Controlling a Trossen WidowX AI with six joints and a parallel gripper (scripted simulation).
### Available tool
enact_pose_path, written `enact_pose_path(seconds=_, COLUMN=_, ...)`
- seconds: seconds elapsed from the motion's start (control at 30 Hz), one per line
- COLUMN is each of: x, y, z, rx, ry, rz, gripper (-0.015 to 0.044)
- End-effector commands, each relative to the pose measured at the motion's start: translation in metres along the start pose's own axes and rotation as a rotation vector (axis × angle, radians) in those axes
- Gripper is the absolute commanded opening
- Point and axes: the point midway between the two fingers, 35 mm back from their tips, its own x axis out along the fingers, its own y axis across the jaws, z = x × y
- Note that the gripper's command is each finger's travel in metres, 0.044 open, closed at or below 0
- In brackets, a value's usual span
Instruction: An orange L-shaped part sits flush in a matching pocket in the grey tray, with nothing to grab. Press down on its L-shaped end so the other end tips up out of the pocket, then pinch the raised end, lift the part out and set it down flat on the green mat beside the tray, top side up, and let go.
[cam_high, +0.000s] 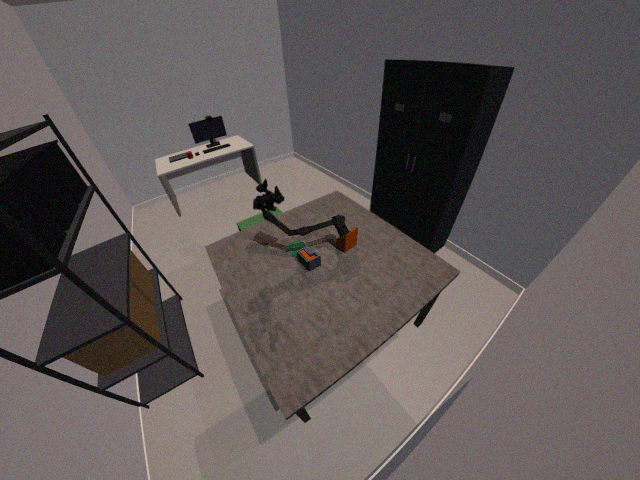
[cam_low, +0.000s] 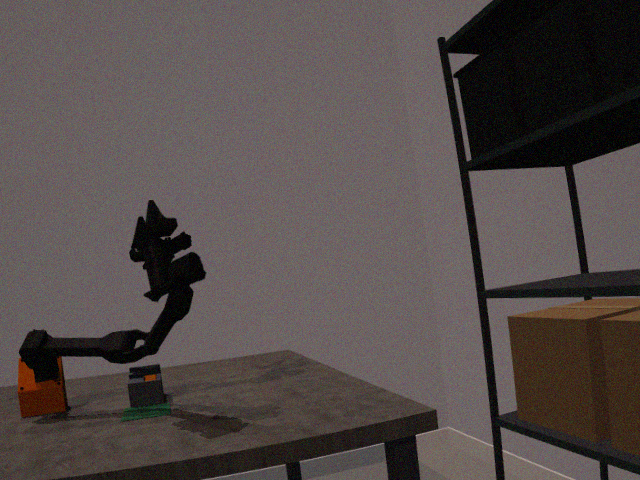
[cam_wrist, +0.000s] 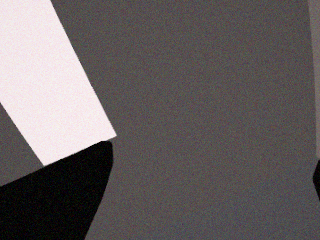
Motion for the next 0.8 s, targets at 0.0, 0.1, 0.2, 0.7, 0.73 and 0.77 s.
enact_pose_path(seconds=0.0, x=0.001, y=0.001, z=-0.004, rx=-0.014, ry=0.001, rz=-0.003, gripper=0.0374)
enact_pose_path(seconds=0.1, x=0.002, y=0.009, z=-0.024, rx=-0.066, ry=0.006, rz=-0.003, gripper=0.0295)
enact_pose_path(seconds=0.2, x=0.008, y=0.017, z=-0.061, rx=-0.196, ry=-0.024, rz=-0.047, gripper=0.0216)
enact_pose_path(seconds=0.7, x=0.063, y=-0.004, z=-0.181, rx=-0.596, ry=0.016, rz=-0.204, gripper=0.018)
enact_pose_path(seconds=0.73, x=0.064, y=-0.005, z=-0.184, rx=-0.585, ry=0.027, rz=-0.203, gripper=0.018)
enact_pose_path(seconds=0.77, x=0.065, y=-0.006, z=-0.187, rx=-0.597, ry=0.031, rz=-0.208, gripper=0.018)
